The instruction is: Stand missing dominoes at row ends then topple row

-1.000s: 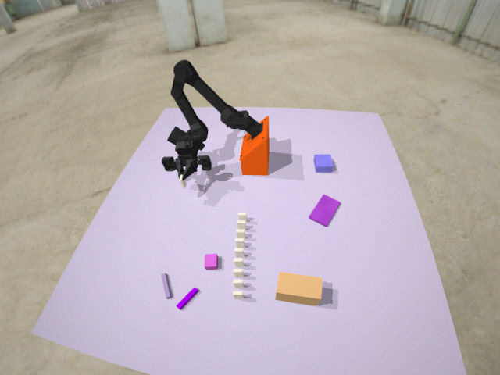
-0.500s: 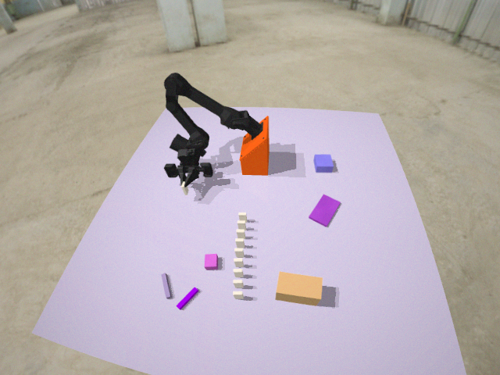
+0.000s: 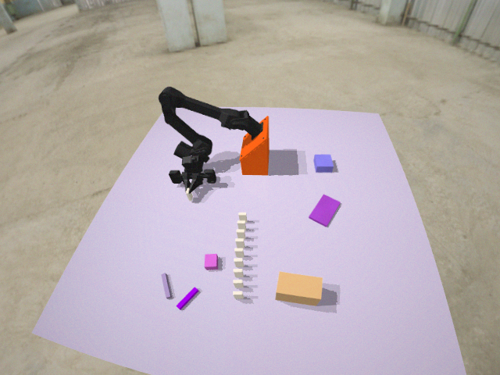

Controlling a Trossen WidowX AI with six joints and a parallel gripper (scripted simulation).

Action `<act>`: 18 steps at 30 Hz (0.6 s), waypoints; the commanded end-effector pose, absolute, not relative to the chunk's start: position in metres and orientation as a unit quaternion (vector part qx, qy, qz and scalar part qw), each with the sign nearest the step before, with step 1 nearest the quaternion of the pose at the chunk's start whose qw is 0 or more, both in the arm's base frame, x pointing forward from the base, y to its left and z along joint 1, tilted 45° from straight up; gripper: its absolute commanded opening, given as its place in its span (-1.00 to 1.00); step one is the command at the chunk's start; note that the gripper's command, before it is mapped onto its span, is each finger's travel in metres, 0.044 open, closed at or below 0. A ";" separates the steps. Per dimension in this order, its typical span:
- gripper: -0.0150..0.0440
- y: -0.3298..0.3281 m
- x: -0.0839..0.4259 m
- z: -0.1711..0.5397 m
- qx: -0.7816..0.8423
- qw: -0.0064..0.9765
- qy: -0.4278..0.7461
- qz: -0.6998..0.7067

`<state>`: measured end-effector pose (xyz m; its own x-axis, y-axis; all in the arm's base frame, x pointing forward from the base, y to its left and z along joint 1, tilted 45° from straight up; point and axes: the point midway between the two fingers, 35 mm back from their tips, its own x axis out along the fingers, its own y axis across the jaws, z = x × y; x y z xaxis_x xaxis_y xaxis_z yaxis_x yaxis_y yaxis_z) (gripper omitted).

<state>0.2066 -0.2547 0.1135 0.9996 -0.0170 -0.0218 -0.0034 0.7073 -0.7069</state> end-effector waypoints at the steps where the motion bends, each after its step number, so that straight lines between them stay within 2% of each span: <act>1: -0.40 -0.258 0.206 0.109 -0.388 0.922 0.011 -0.002; 11: -0.40 -0.258 0.206 0.109 -0.388 0.922 0.011 -0.002; 18: 0.22 -0.258 0.206 0.109 -0.388 0.922 0.011 -0.002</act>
<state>0.2063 -0.2585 0.1084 0.9996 -0.0175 -0.0208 -0.0024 0.7049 -0.7093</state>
